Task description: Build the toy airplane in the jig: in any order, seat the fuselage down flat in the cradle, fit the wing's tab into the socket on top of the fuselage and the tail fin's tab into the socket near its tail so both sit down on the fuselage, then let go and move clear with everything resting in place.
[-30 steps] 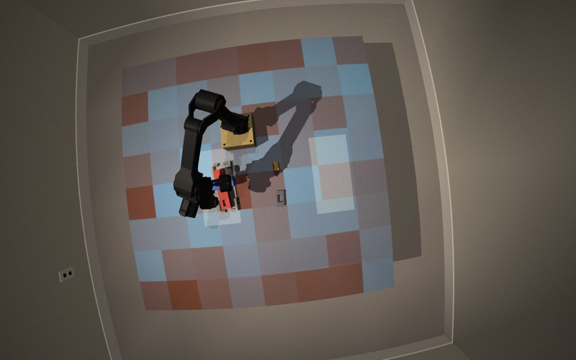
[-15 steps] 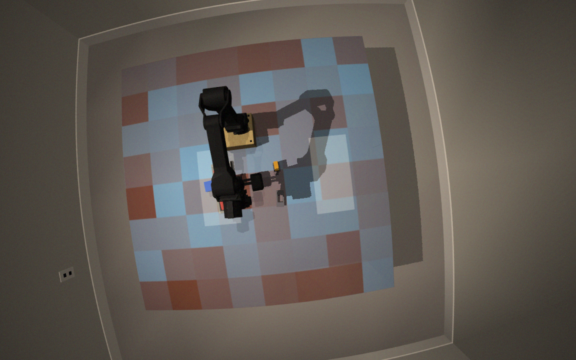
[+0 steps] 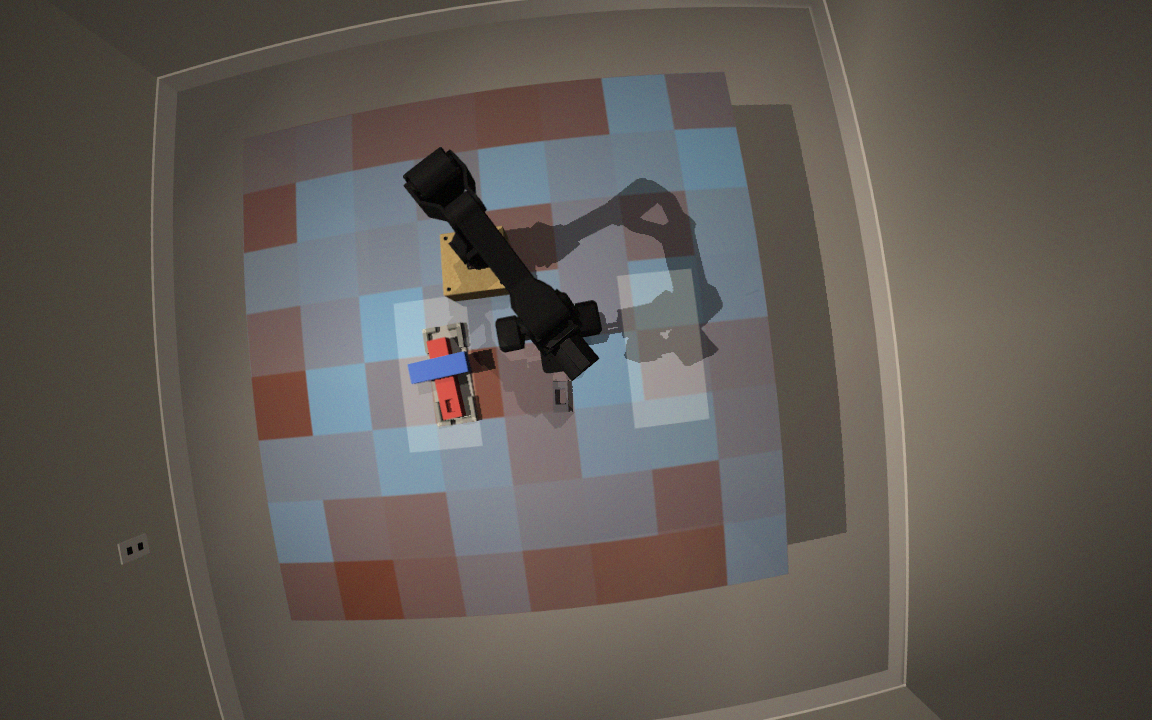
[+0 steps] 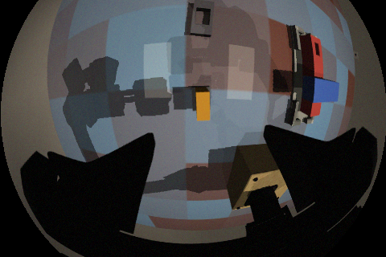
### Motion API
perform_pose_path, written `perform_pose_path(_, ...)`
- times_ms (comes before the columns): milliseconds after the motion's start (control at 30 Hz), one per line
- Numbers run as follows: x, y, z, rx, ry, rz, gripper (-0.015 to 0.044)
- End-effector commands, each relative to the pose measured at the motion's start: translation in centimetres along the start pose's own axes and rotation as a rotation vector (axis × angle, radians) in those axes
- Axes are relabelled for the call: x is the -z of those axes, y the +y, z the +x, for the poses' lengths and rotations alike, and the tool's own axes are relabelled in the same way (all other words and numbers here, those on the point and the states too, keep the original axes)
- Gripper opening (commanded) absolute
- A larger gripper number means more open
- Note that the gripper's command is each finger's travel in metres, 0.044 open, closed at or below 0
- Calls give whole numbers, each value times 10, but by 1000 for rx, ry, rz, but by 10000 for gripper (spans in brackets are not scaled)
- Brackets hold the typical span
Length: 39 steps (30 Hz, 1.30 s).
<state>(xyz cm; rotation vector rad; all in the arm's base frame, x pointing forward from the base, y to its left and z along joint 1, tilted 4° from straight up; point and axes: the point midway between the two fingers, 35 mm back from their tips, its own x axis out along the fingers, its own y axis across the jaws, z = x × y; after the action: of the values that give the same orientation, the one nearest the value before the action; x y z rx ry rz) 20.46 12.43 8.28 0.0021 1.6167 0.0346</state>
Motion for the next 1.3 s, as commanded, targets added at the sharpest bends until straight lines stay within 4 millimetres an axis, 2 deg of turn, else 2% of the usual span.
perform_pose_path(0,2,1,19,-1,3,15,440)
perform_pose_path(67,2,1,46,-1,4,15,440)
perform_pose_path(100,3,1,53,-1,4,15,440)
perform_pose_path(233,3,1,56,-1,4,15,440)
perform_pose_path(333,4,1,69,-1,4,15,440)
perform_pose_path(1267,3,1,110,-1,4,15,440)
